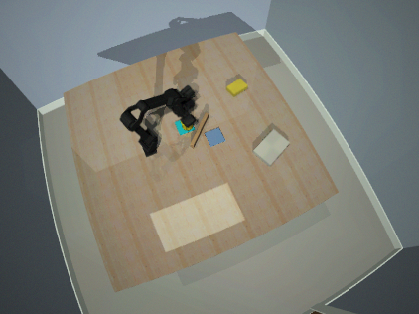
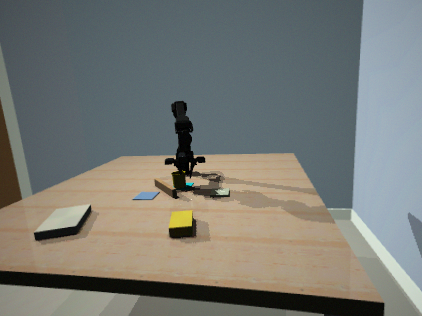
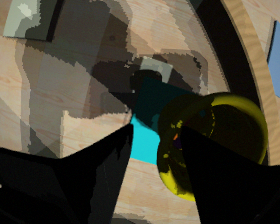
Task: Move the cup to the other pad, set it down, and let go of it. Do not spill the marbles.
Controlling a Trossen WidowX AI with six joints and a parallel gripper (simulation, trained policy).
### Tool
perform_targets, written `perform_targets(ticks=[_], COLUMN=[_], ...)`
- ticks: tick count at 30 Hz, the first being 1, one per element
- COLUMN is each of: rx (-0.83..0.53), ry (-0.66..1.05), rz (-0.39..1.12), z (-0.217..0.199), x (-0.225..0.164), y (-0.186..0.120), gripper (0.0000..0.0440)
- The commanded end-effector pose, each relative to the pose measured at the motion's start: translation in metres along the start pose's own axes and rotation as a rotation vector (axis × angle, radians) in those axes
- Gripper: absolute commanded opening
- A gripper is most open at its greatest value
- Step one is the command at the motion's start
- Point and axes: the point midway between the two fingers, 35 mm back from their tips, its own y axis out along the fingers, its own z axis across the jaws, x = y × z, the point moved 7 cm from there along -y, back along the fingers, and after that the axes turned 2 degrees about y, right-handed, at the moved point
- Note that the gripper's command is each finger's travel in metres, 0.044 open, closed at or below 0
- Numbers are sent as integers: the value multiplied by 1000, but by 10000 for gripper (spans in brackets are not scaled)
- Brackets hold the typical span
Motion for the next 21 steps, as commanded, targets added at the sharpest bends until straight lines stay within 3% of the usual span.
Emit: perform_targets(ticks=[1, 21], rx=[13, 63], ry=[4, 51], rz=[-6, -144], z=[0, -5], x=[-4, -12], y=[-1, -38], gripper=[181, 282])
